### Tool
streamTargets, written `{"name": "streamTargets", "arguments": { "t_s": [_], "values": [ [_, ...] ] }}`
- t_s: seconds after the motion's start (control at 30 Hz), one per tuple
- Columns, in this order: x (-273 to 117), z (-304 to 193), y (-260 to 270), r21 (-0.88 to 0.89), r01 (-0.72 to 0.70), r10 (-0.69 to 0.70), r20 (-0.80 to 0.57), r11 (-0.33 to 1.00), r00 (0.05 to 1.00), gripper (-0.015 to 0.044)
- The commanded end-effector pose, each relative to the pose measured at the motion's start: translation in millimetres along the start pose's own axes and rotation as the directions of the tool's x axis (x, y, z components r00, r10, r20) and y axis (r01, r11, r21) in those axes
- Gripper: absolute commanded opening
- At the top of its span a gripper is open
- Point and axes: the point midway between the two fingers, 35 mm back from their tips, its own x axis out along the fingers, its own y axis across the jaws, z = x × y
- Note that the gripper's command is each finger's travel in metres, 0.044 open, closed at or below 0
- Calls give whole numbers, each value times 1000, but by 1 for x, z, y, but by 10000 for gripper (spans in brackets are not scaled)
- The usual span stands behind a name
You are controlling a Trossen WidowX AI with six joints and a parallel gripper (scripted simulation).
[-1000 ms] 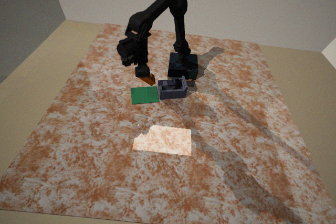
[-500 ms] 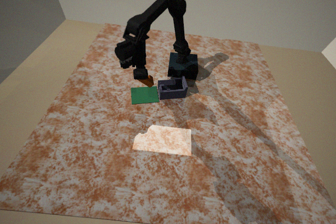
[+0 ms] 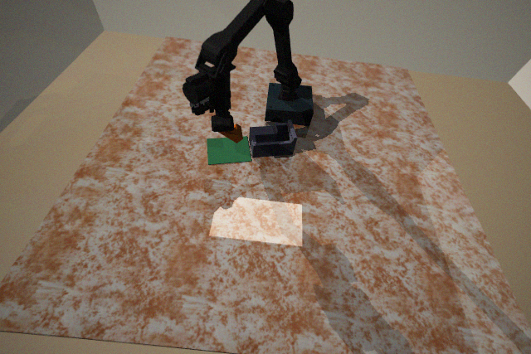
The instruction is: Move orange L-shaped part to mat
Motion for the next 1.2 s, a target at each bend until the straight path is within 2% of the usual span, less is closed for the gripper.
{"name": "streamTargets", "arguments": {
  "t_s": [0.0,0.83,1.17],
  "values": [
    [8,0,-1,-4,8,-8,-3,1000,1000,0],
    [47,-1,-1,-4,8,-8,-3,1000,1000,0],
    [48,-1,-1,-4,8,-8,-3,1000,1000,0]
  ]
}}
